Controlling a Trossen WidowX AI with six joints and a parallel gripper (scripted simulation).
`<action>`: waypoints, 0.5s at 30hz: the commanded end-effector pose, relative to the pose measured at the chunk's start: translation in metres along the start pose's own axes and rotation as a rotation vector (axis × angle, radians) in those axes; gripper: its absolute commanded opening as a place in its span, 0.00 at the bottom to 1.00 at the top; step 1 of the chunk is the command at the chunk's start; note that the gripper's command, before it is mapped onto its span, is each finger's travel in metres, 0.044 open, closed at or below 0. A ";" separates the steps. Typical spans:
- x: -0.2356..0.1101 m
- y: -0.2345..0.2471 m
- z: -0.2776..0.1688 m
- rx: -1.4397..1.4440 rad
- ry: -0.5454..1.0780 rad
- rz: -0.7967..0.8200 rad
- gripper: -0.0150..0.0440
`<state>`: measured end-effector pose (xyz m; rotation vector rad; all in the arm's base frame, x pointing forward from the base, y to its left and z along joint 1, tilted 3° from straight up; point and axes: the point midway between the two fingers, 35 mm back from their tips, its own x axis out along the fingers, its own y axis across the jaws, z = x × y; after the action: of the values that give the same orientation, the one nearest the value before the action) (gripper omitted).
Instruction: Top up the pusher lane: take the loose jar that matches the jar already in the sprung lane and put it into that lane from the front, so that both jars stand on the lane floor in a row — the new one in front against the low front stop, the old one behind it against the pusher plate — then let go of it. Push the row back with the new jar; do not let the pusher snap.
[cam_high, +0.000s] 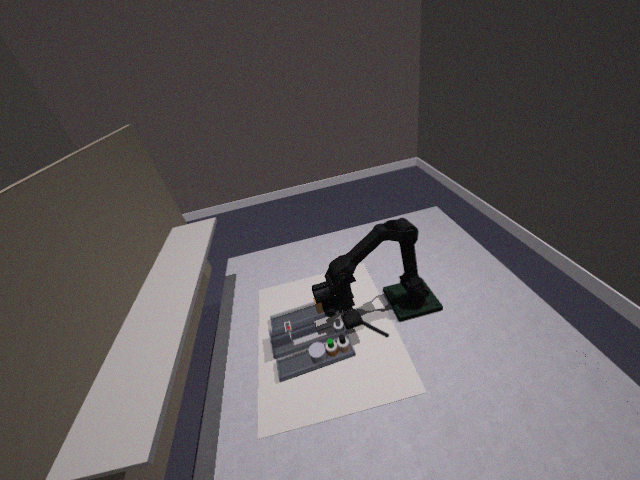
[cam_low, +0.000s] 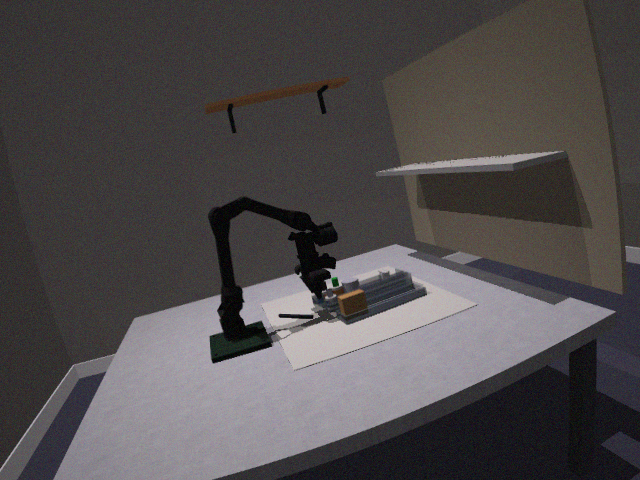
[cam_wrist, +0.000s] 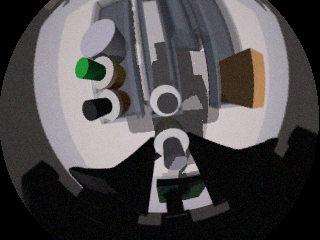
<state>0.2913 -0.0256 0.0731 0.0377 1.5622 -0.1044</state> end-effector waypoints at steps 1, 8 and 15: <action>0.001 0.000 0.002 0.003 -0.002 0.000 0.25; 0.001 0.000 0.005 0.003 -0.003 0.000 0.25; 0.001 0.000 0.008 0.003 -0.003 0.000 0.25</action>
<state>0.2966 -0.0261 0.0726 0.0381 1.5627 -0.1048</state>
